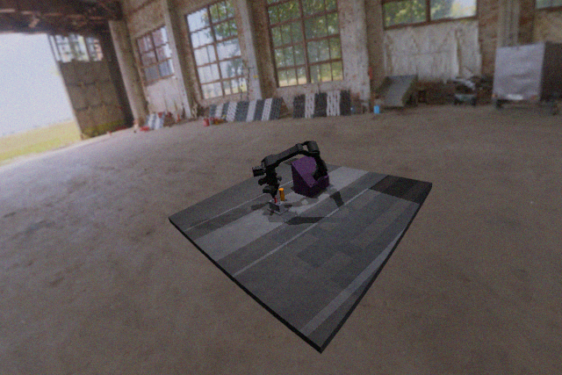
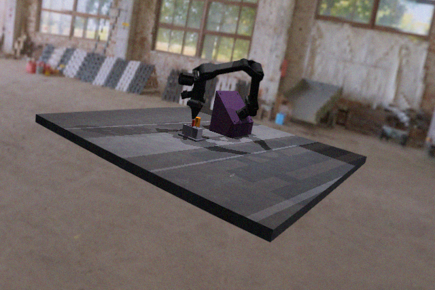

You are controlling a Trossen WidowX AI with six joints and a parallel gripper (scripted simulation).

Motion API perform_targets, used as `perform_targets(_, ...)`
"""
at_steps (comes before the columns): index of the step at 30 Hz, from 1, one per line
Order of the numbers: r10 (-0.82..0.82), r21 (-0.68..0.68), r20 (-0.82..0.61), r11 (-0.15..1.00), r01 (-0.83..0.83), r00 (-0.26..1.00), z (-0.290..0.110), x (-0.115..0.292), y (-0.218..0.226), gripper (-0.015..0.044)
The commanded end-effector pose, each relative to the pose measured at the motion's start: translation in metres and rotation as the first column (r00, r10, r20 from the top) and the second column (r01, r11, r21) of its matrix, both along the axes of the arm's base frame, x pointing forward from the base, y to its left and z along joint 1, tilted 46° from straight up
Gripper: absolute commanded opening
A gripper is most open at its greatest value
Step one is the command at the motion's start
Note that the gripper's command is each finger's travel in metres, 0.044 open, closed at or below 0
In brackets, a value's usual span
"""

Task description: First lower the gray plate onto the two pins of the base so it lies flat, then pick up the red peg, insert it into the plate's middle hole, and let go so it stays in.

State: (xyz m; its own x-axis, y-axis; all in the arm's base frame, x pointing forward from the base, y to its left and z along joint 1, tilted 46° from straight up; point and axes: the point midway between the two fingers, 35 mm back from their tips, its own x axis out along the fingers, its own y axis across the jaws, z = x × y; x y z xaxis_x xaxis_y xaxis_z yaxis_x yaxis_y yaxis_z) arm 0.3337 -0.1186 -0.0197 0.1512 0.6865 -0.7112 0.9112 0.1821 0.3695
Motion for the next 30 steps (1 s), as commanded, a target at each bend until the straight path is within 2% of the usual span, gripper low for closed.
perform_targets(1,0.001,0.0,0.0,1.0,-0.001,1.0,0.0,0.0,0.0,0.015)
perform_targets(30,-0.002,0.007,-0.004,1.0,0.002,1.0,0.014,-0.006,-0.012,0.015)
